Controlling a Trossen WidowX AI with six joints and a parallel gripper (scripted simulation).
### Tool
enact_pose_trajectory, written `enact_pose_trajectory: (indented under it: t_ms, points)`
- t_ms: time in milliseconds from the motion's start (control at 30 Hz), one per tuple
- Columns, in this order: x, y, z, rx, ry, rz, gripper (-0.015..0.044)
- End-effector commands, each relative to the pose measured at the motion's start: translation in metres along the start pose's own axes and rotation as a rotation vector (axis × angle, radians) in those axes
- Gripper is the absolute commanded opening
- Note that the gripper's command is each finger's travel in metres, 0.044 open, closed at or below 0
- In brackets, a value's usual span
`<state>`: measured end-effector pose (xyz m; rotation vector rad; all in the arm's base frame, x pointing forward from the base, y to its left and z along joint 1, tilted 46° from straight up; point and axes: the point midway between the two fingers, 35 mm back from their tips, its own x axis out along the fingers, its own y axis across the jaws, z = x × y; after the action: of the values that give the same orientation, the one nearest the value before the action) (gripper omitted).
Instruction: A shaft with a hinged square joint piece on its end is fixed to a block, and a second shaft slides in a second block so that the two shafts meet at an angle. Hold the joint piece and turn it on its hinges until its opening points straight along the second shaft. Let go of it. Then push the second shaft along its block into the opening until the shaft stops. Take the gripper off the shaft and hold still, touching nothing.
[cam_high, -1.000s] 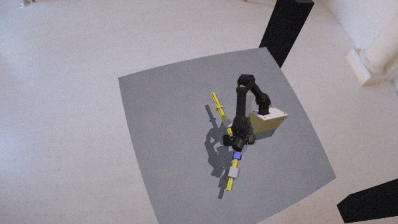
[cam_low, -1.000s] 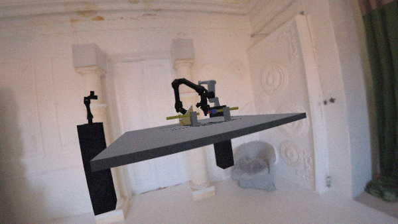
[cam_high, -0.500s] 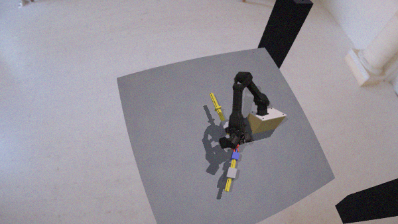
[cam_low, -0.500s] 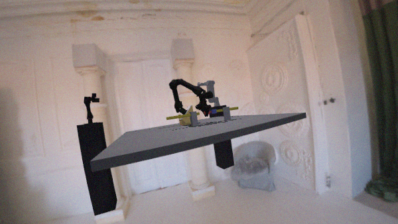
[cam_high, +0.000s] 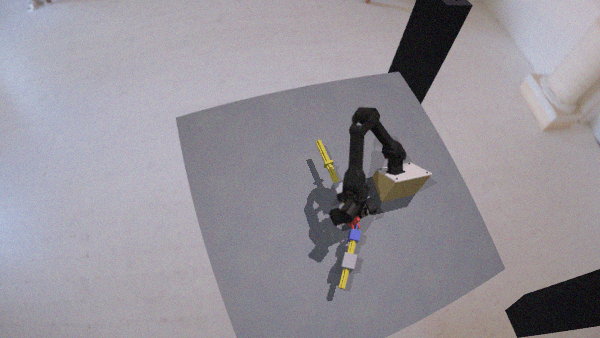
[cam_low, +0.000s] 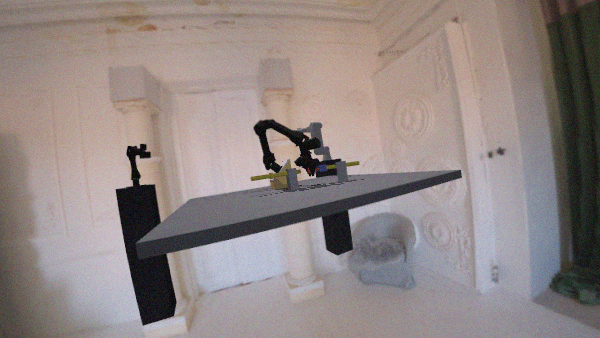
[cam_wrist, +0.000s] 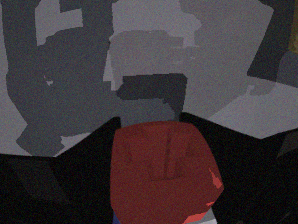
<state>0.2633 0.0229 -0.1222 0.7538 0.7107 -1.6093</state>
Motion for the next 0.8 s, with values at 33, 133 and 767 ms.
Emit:
enact_pose_trajectory:
  t_ms: [33, 133, 767]
  points:
    - [0.0000, 0.0000, 0.0000, 0.001, 0.000, 0.000, 0.0000]
    - [0.0000, 0.0000, 0.0000, 0.001, 0.000, 0.000, 0.0000]
    - [0.0000, 0.0000, 0.0000, 0.001, 0.000, 0.000, 0.0357]
